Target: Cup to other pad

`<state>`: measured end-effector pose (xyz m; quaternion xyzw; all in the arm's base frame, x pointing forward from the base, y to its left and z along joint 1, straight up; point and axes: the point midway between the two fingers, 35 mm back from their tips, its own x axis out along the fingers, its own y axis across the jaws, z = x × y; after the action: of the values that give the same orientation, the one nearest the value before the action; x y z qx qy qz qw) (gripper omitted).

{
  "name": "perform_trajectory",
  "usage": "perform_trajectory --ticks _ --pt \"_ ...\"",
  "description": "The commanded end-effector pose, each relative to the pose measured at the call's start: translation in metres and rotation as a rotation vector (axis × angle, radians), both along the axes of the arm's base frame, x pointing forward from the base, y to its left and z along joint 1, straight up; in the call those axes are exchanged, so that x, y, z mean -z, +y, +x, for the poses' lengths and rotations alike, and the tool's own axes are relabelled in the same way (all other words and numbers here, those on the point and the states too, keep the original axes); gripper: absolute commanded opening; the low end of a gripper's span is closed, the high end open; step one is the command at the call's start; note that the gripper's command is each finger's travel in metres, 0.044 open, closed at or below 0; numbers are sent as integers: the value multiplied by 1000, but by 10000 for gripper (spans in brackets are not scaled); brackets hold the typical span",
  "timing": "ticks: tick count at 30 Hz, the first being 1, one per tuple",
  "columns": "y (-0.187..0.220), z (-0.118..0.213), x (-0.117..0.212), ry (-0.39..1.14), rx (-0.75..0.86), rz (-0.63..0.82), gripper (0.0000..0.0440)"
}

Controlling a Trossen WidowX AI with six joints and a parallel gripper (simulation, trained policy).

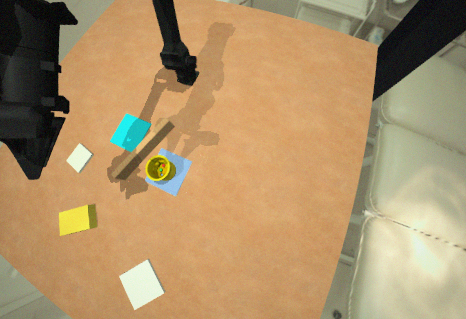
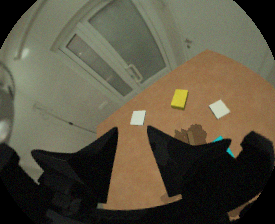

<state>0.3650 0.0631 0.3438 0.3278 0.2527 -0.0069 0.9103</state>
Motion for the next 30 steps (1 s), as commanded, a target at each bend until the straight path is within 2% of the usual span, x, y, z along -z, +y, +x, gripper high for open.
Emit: perform_trajectory --ticks 1,17,30 --pt "5 3 5 49 9 37 182" --pt "22 6 29 303 101 176 174" --pt "29 2 57 512 195 223 155"
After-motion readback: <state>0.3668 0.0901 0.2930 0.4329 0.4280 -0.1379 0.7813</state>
